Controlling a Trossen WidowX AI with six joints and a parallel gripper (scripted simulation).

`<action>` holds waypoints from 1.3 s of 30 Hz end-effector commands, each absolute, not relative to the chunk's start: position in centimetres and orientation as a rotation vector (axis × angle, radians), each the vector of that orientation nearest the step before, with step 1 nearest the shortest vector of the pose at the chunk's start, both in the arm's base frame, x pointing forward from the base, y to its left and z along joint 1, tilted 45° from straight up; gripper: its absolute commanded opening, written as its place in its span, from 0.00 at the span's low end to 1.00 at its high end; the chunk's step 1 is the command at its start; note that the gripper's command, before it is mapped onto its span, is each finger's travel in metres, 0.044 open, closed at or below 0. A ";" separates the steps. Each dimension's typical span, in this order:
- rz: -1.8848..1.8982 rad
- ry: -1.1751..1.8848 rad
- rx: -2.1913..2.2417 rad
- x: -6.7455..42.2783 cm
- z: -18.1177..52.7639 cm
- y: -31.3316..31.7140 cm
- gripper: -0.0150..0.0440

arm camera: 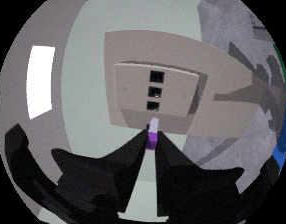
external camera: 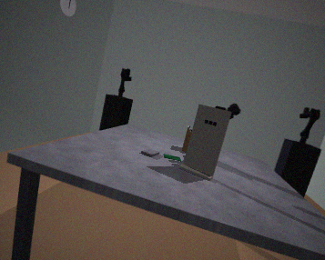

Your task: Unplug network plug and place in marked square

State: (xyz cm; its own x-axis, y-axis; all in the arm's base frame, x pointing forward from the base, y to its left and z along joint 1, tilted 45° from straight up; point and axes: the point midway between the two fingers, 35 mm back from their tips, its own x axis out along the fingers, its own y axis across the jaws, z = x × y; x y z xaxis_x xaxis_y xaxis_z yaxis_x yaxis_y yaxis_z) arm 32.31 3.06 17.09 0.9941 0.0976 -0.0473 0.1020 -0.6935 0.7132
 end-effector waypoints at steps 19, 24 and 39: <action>-0.015 0.137 2.346 31.6 17.2 3.2 0.25; -0.008 0.138 2.340 31.7 17.4 3.2 0.25; -0.015 0.140 2.338 31.0 19.3 0.4 0.25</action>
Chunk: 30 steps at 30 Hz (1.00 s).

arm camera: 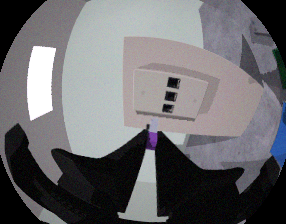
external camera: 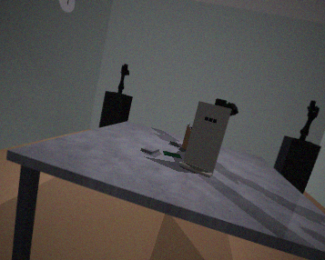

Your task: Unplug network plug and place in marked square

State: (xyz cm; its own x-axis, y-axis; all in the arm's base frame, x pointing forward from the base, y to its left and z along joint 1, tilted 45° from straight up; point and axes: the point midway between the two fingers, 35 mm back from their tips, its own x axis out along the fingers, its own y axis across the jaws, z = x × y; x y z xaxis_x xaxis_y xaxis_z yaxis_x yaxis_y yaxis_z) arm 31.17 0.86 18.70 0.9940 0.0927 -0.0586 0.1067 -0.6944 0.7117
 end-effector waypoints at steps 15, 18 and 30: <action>-0.021 0.143 2.341 29.7 21.0 -1.7 0.25; -0.049 0.205 2.315 29.9 19.7 -1.2 0.25; -0.149 0.525 2.181 29.6 13.7 1.7 0.25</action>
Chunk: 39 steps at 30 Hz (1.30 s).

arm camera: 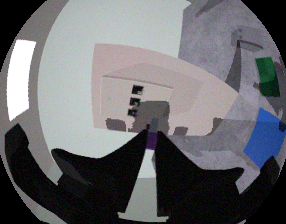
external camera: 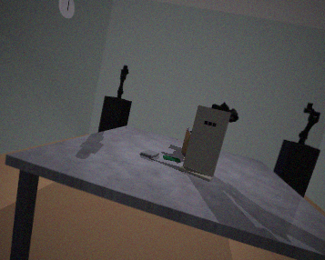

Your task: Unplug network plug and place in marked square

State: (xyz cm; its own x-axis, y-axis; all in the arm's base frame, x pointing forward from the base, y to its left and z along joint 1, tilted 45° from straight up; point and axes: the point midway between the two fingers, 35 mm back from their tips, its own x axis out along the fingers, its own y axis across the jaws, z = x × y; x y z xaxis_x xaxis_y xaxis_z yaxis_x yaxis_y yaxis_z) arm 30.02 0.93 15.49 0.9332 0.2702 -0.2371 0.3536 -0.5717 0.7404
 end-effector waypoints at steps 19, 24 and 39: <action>-0.176 1.013 1.996 26.1 5.9 6.3 0.25; -0.159 1.133 1.957 24.7 4.4 7.5 0.25; -0.112 1.326 1.906 22.1 2.3 9.3 0.25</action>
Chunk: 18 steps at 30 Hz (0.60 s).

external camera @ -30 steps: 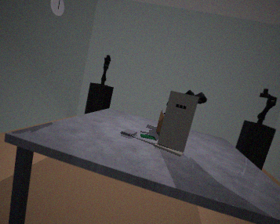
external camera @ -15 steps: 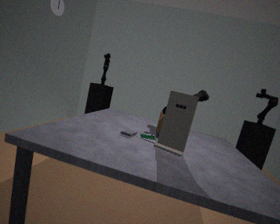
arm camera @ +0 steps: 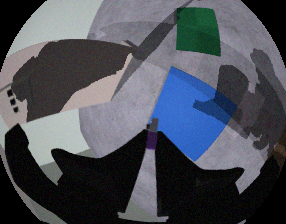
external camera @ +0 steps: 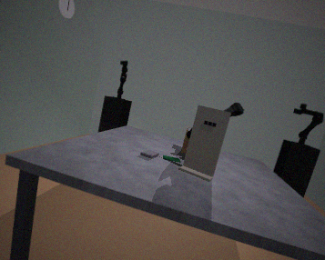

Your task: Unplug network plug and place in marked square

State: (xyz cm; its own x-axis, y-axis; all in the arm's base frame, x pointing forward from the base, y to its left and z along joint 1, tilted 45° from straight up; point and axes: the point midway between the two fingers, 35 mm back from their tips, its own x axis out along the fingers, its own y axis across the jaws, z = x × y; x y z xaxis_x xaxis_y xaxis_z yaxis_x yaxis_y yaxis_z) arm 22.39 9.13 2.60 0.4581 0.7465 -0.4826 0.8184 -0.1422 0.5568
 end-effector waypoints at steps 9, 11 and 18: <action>-0.115 1.327 1.902 22.2 1.8 9.6 0.25; -0.116 1.328 1.902 22.2 1.7 9.7 0.25; -0.117 1.328 1.900 22.3 1.3 10.0 0.25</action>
State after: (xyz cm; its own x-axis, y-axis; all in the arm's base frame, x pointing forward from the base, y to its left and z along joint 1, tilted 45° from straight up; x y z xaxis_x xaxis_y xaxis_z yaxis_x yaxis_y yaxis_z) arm 22.48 9.85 1.71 0.4495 0.7522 -0.4818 0.8177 -0.1292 0.5610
